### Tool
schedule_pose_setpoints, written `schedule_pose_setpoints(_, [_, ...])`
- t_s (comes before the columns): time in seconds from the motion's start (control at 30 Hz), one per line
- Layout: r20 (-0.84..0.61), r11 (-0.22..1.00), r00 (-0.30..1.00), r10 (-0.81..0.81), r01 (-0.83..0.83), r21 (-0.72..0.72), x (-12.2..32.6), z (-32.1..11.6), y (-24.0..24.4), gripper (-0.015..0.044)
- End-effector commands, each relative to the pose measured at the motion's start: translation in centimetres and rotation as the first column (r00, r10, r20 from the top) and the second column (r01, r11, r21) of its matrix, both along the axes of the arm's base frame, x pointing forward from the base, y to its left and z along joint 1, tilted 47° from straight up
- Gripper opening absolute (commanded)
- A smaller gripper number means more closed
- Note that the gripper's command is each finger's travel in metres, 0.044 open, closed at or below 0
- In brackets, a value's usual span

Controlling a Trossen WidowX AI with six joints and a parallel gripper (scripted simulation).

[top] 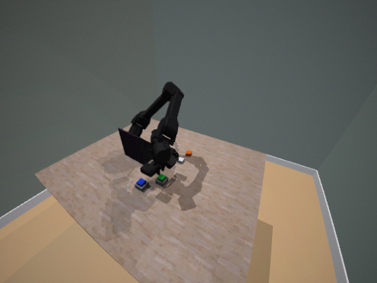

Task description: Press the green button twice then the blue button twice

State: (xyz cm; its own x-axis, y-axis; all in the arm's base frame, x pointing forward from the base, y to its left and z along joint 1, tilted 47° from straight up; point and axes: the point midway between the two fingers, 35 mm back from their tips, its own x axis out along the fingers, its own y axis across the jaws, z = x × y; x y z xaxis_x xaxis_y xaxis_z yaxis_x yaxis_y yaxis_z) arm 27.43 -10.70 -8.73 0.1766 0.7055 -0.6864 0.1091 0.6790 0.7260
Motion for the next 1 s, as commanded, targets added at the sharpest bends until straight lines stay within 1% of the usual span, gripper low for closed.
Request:
schedule_pose_setpoints(0.0, [0.006, 1.000, 1.000, -0.011, 0.011, 0.002, 0.2, -0.1, 0.1, 0.0020])
schedule_pose_setpoints(0.47, [0.006, 1.000, 1.000, -0.011, 0.011, 0.002, 0.2, -0.2, 0.2, 0.0020])
schedule_pose_setpoints(0.97, [0.007, 1.000, 1.000, -0.012, 0.012, 0.002, 0.7, -1.8, 1.9, 0.0020])
